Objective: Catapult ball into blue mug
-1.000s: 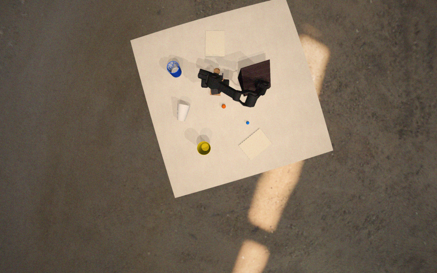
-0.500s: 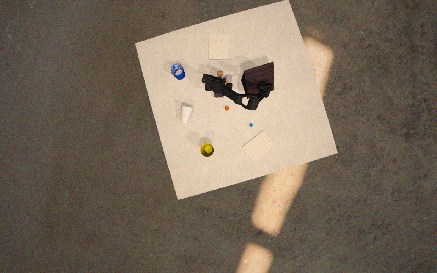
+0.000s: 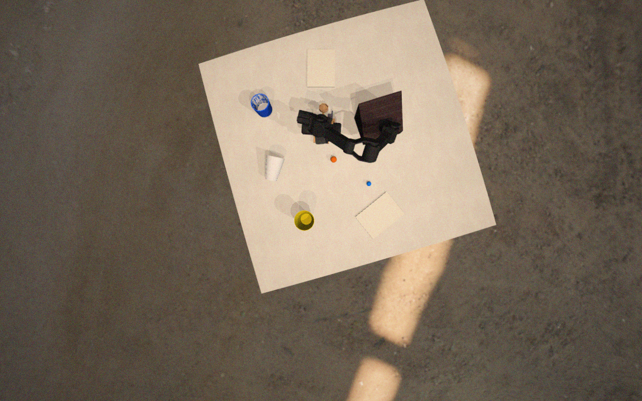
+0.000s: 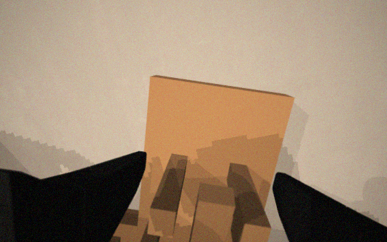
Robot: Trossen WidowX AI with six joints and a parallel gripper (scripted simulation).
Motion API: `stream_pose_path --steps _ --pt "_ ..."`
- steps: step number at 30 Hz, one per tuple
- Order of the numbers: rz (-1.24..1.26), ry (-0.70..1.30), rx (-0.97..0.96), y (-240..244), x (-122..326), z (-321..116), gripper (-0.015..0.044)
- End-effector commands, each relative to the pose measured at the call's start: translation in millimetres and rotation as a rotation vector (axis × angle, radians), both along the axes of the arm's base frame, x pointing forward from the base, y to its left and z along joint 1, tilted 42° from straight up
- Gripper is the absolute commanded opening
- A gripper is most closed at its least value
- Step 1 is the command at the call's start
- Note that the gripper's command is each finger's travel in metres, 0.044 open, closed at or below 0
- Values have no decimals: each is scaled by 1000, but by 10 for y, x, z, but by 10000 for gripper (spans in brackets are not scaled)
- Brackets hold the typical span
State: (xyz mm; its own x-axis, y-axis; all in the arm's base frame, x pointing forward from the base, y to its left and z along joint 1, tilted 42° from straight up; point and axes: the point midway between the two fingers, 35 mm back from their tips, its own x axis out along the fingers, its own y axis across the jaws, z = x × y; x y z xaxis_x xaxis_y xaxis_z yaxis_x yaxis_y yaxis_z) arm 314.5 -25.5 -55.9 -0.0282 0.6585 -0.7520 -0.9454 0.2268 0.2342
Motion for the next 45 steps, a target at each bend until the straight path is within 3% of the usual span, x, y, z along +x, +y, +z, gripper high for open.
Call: stream_pose_path --steps 1,5,11,16,21,45 --pt "0 -1 0 -3 2 4 256" --pt "0 -1 0 -3 2 4 151" --pt "0 -1 0 -3 2 4 111" --pt "0 1 -2 -317 12 353 0" --pt "-18 17 -2 -347 7 365 0" --pt "-615 533 -22 -789 -44 -56 0"
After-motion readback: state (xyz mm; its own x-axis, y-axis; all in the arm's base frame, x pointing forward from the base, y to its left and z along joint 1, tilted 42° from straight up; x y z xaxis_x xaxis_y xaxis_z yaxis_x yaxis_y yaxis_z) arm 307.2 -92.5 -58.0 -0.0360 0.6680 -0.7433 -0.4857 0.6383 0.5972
